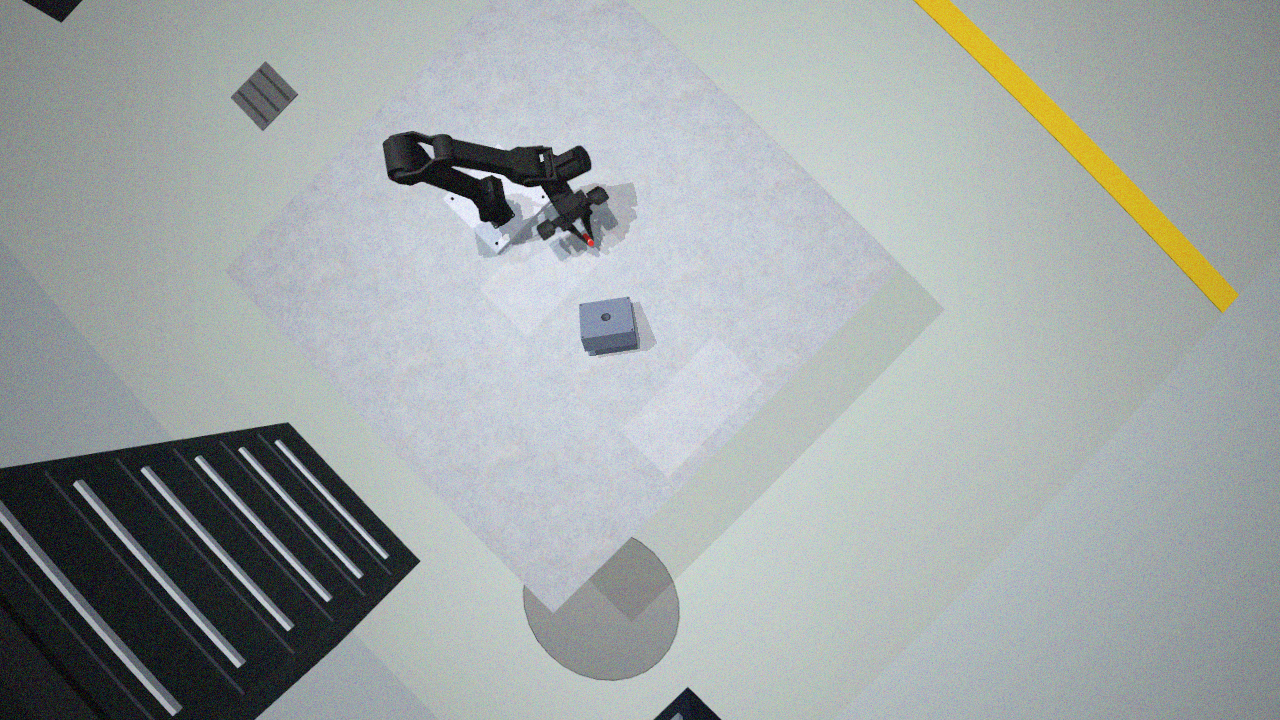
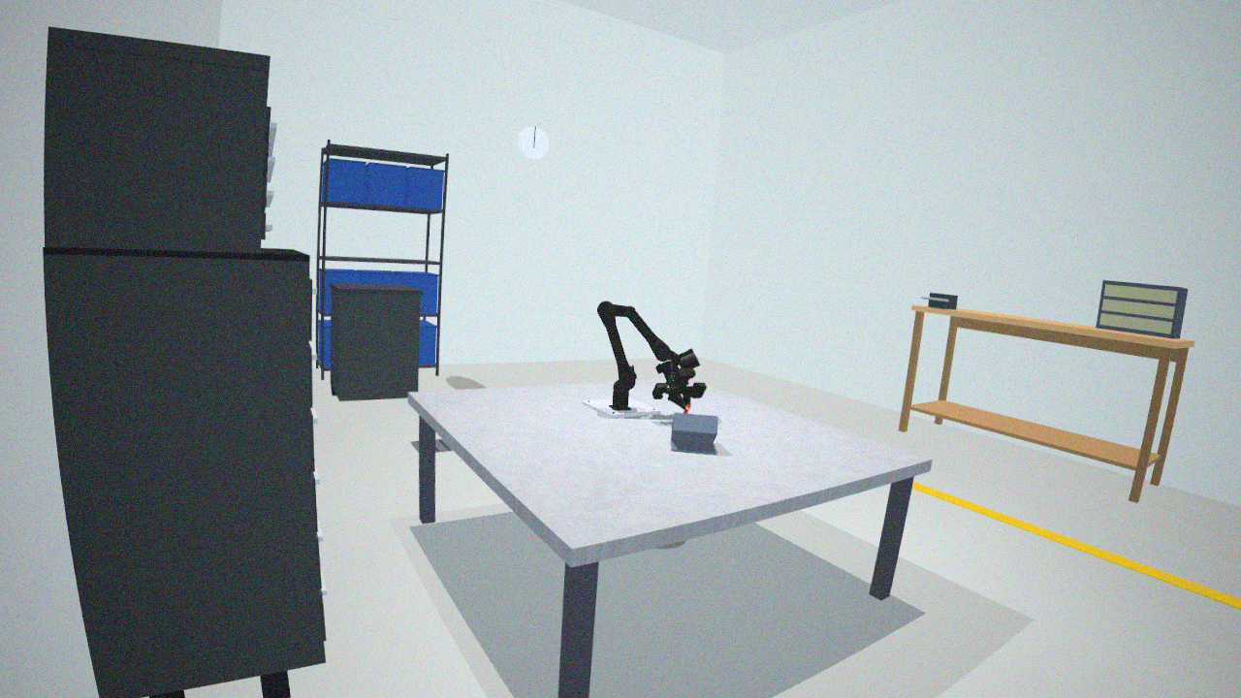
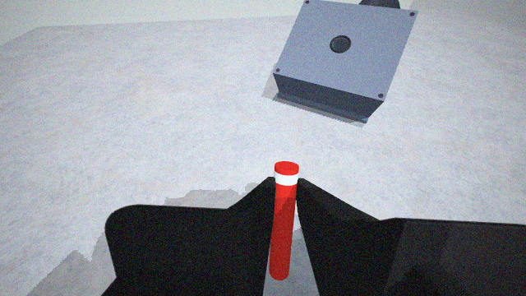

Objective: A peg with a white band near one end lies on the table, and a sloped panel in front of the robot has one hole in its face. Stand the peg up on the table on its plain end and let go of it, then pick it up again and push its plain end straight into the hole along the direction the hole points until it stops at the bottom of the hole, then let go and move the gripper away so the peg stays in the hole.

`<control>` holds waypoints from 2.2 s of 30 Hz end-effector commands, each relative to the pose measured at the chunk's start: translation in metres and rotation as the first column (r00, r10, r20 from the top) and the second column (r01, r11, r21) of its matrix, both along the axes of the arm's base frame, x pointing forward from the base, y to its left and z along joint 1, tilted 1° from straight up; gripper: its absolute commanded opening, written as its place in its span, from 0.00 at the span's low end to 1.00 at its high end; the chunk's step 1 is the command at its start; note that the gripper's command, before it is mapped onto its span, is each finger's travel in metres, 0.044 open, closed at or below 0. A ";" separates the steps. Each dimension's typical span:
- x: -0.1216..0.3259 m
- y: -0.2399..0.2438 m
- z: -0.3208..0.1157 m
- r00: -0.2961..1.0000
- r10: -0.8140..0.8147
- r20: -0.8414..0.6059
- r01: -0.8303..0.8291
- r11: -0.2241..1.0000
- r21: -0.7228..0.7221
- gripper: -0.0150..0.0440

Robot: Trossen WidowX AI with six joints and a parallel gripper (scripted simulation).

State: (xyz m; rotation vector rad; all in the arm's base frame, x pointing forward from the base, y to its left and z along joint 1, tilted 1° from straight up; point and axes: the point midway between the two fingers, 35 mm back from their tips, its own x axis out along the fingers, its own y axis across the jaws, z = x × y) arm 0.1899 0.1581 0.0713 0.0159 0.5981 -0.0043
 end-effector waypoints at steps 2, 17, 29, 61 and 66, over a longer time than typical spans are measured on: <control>-0.003 -0.002 -0.001 0.999 -0.005 0.037 0.005 1.000 -0.001 0.34; -0.013 -0.001 -0.001 0.986 -0.006 0.165 0.007 1.000 -0.003 0.34; -0.021 -0.001 -0.003 0.964 -0.007 0.266 0.008 1.000 -0.004 0.34; -0.034 -0.003 -0.010 0.916 -0.002 0.402 0.009 1.000 -0.016 0.34; -0.035 -0.002 -0.011 0.916 0.000 0.402 0.008 1.000 -0.019 0.34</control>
